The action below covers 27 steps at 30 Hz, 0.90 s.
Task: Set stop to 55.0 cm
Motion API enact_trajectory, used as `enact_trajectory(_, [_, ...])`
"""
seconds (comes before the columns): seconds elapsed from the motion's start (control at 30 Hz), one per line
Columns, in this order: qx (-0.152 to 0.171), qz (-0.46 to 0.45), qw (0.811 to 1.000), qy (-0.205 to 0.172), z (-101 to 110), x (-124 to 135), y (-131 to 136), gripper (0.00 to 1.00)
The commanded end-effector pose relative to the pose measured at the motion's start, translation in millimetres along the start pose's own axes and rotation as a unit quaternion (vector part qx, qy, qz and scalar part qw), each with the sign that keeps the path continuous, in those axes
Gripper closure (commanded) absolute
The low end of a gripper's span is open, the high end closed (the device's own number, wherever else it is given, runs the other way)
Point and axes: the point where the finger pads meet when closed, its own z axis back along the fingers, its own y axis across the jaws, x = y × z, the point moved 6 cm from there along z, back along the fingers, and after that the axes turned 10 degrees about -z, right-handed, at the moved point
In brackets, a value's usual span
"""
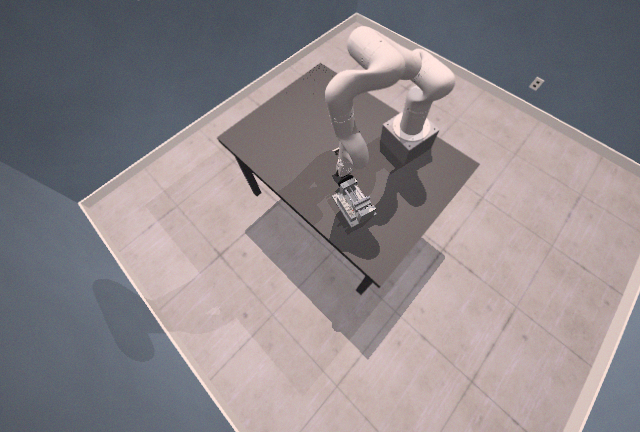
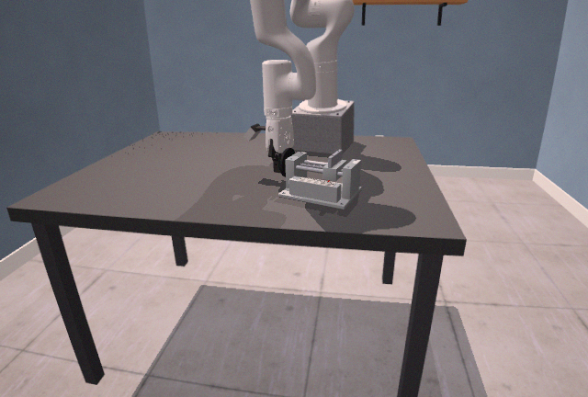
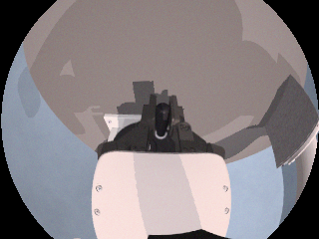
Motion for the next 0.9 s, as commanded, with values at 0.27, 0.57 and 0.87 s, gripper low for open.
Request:
enact_trajectory(0.27, [0.0,0.0,1.0,0.0,-6.3,1.8,-10.2,0.94])
enact_trajectory(0.57, [0.0,0.0,1.0,0.0,-8.4,3.4,-18.8,0.94])
enact_trajectory(0.87, [0.0,0.0,1.0,0.0,-7.6,5.2,-29.5,0.94])
